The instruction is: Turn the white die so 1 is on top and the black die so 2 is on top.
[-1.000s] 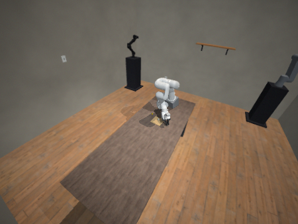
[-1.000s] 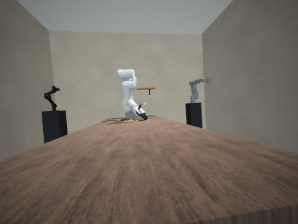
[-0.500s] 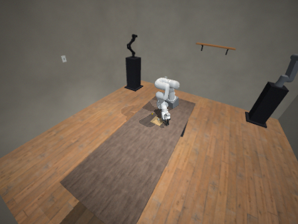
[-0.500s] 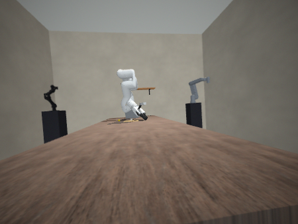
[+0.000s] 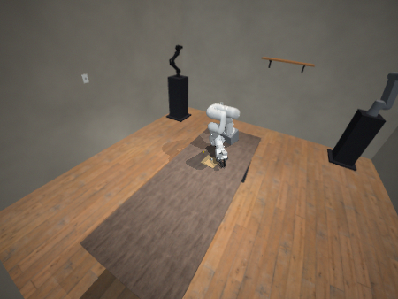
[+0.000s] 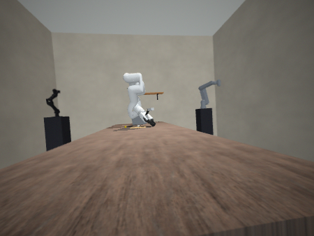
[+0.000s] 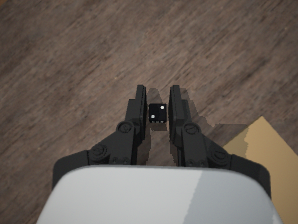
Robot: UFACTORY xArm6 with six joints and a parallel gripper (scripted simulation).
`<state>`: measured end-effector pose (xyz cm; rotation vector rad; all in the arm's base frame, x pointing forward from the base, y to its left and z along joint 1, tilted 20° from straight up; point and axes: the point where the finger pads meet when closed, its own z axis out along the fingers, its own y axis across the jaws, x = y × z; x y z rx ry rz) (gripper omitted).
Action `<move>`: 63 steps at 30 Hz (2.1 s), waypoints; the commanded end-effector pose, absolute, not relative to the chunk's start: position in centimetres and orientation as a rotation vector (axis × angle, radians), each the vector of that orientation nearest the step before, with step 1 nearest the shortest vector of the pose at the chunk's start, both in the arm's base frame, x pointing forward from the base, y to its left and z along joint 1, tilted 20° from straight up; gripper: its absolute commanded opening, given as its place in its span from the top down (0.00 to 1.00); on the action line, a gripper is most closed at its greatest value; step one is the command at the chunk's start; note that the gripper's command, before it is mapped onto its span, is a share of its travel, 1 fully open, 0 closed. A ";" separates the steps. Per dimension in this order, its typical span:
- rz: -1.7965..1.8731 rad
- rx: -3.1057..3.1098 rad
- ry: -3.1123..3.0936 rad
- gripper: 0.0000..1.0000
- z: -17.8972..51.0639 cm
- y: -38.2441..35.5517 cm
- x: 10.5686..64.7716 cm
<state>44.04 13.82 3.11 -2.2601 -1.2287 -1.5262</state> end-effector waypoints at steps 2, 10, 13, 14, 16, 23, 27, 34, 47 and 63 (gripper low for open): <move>-1.528 -2.259 -1.229 0.73 3.2 13.8 44.1; -1.528 -2.259 -1.229 0.69 3.2 13.8 44.1; -1.528 -2.259 -1.229 0.69 3.2 13.8 44.1; -1.528 -2.259 -1.229 0.69 3.2 13.8 44.1; -1.528 -2.259 -1.229 0.69 3.2 13.8 44.1; -1.528 -2.259 -1.229 0.69 3.2 13.8 44.1; -1.528 -2.259 -1.229 0.69 3.2 13.8 44.1; -1.528 -2.259 -1.229 0.69 3.2 13.8 44.1; -1.528 -2.259 -1.229 0.69 3.2 13.8 44.1; -1.528 -2.259 -1.229 0.69 4.7 12.1 41.8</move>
